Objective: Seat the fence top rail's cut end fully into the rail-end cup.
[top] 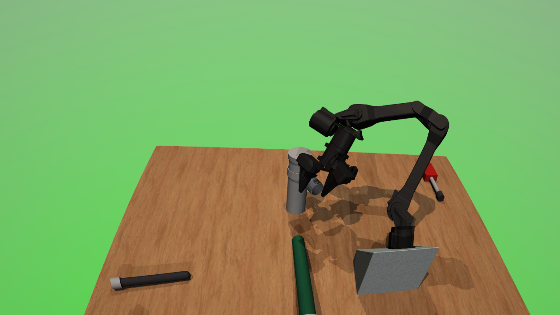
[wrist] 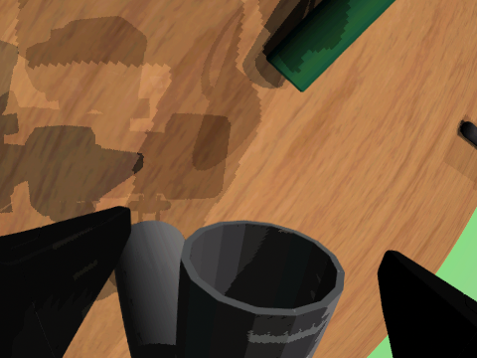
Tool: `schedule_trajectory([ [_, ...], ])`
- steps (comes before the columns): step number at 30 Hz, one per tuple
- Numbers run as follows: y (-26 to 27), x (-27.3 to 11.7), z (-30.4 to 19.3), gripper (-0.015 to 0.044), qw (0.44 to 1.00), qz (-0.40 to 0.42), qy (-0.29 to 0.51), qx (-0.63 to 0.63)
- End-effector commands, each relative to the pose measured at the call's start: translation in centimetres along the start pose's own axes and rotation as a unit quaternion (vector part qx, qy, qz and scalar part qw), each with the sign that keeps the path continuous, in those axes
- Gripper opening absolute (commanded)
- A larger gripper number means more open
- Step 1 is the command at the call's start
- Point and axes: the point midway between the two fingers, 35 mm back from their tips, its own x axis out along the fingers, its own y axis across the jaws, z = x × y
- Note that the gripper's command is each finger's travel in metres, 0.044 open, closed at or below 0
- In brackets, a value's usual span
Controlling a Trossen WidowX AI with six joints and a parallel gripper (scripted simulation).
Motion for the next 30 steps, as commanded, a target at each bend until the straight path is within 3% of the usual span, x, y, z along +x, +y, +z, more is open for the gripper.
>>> schedule_trajectory([
  [1,0.04,0.69,0.26,0.044,1.0,0.001,-0.005,-0.003],
  [2,0.04,0.69,0.26,0.044,1.0,0.001,-0.005,-0.003],
  [15,0.04,0.69,0.26,0.0099,1.0,0.001,-0.005,-0.003],
  [18,0.04,0.69,0.26,0.0079,1.0,0.001,-0.005,-0.003],
  [21,-0.13,0.8,0.25,0.0,1.0,0.001,0.0,0.007],
  [30,-0.83,1.21,0.21,0.0,0.999,0.001,0.022,0.045],
])
